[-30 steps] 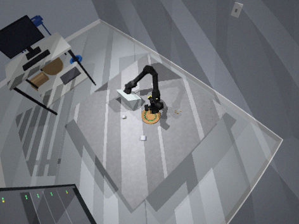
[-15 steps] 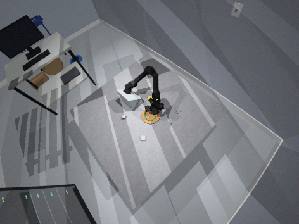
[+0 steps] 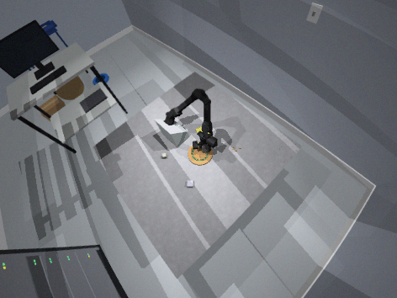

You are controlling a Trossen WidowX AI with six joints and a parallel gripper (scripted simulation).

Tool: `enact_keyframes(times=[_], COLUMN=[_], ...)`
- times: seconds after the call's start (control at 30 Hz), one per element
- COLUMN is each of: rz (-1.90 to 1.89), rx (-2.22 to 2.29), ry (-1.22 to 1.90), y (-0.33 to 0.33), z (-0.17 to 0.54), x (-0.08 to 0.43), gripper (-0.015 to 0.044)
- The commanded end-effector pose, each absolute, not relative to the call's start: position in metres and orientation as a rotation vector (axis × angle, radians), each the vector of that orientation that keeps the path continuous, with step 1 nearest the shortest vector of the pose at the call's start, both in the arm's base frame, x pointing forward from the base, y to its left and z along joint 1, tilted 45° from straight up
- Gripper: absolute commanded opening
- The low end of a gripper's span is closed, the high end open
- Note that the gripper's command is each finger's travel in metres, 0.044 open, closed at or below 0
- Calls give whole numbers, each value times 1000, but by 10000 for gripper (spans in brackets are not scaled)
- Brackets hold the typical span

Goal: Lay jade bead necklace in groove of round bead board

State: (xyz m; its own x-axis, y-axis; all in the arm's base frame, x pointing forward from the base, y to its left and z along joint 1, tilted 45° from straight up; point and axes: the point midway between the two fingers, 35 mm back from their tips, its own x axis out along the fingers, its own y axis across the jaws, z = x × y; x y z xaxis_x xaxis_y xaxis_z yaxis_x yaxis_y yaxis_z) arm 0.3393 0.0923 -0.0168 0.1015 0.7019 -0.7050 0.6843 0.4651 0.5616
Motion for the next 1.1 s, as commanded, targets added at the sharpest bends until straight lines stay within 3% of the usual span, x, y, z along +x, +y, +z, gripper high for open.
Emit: enact_keyframes(times=[0.0, 1.07], rz=[20, 11], rx=[1233, 1238], ry=[1598, 1603], y=[92, 88], z=[-17, -13], x=[339, 337], gripper=[0, 0])
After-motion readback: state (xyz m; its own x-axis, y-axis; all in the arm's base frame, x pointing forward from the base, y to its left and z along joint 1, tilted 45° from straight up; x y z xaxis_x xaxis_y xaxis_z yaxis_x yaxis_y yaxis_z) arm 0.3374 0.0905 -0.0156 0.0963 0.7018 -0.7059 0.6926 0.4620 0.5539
